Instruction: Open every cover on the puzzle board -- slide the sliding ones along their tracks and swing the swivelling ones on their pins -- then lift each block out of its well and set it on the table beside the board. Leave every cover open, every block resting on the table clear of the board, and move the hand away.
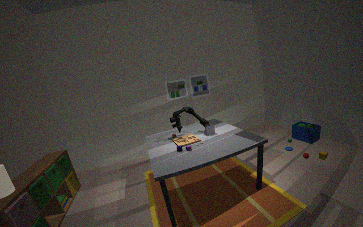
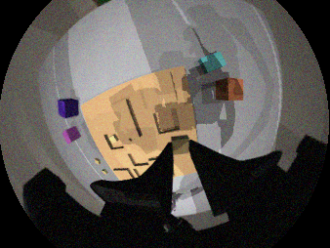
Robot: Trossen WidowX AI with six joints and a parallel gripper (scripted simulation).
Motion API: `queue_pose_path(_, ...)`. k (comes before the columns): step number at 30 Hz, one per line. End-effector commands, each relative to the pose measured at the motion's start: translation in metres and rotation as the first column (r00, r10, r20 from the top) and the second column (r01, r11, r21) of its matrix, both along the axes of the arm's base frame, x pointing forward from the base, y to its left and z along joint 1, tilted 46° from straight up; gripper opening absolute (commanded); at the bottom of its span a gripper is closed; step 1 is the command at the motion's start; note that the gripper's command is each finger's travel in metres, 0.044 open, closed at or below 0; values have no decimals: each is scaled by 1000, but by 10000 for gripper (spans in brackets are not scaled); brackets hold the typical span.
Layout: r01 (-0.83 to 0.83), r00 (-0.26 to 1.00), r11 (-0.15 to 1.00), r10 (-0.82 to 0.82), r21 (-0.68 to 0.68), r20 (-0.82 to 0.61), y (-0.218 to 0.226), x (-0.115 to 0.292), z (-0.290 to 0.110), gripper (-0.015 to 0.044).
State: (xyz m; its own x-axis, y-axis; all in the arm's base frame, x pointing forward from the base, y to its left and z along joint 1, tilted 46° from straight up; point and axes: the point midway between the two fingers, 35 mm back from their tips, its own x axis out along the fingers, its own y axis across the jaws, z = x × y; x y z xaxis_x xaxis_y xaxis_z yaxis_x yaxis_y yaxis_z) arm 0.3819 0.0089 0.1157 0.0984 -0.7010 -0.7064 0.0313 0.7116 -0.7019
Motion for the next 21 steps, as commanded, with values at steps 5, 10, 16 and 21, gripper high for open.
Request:
queue_pose_path(5, 4, 1000, 1000, -4, 1, -8, -22, -11, 19, 80)
queue_pose_path(10, 3, 1000, 1000, -3, 2, -9, -35, -19, 31, 80)
queue_pose_path(16, 3, 1000, 1000, -3, 2, -9, -50, -31, 45, 80)
queue_pose_path(21, 3, 1000, 1000, -3, 0, -9, -62, -41, 56, 80)
